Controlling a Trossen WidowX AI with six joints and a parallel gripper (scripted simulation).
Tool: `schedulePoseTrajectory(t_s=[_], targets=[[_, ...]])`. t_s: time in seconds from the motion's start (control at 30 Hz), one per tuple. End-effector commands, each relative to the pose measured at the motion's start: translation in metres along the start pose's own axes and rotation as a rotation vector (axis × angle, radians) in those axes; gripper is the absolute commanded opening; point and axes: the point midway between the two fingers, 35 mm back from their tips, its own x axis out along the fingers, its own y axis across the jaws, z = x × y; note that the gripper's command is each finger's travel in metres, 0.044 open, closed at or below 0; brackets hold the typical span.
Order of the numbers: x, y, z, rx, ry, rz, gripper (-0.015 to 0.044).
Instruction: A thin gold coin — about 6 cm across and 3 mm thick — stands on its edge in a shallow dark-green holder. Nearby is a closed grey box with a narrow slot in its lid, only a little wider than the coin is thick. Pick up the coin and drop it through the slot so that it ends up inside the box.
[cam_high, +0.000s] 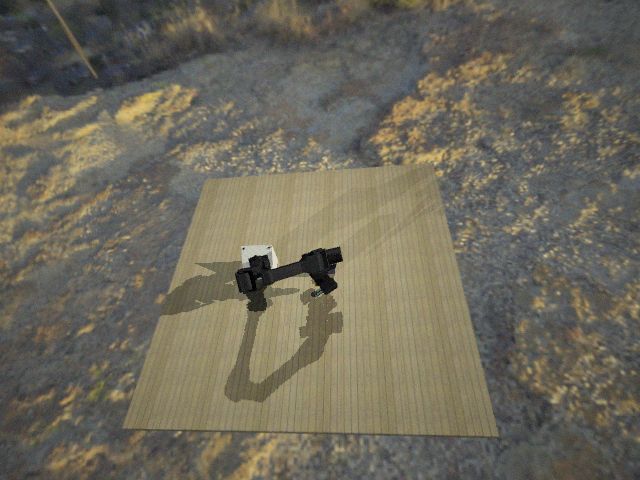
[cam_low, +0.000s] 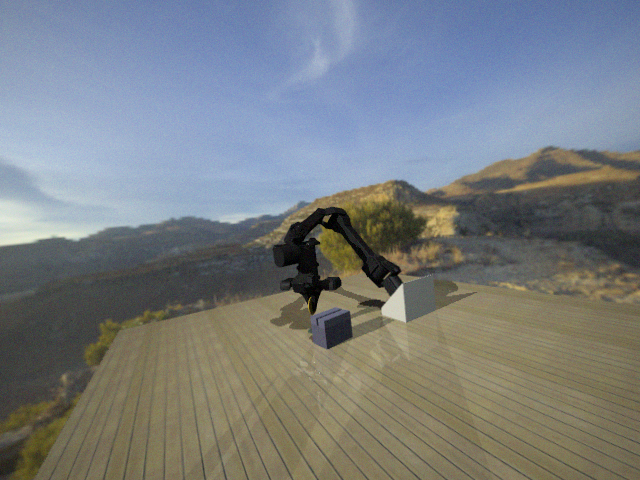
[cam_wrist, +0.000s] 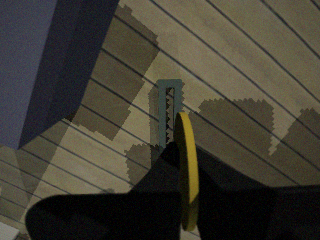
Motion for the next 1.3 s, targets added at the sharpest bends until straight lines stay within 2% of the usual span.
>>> schedulePoseTrajectory(t_s=[0.0, 0.57, 1.03, 1.27], targets=[[-0.011, 0.001, 0.001, 0.005, -0.005, 0.004, 0.0000], [-0.048, 0.002, -0.004, 0.010, 0.000, 0.001, 0.0000], [-0.048, 0.001, 0.000, 0.466, -0.001, 0.001, 0.0000], [-0.048, 0.001, 0.000, 0.490, -0.001, 0.001, 0.0000]])
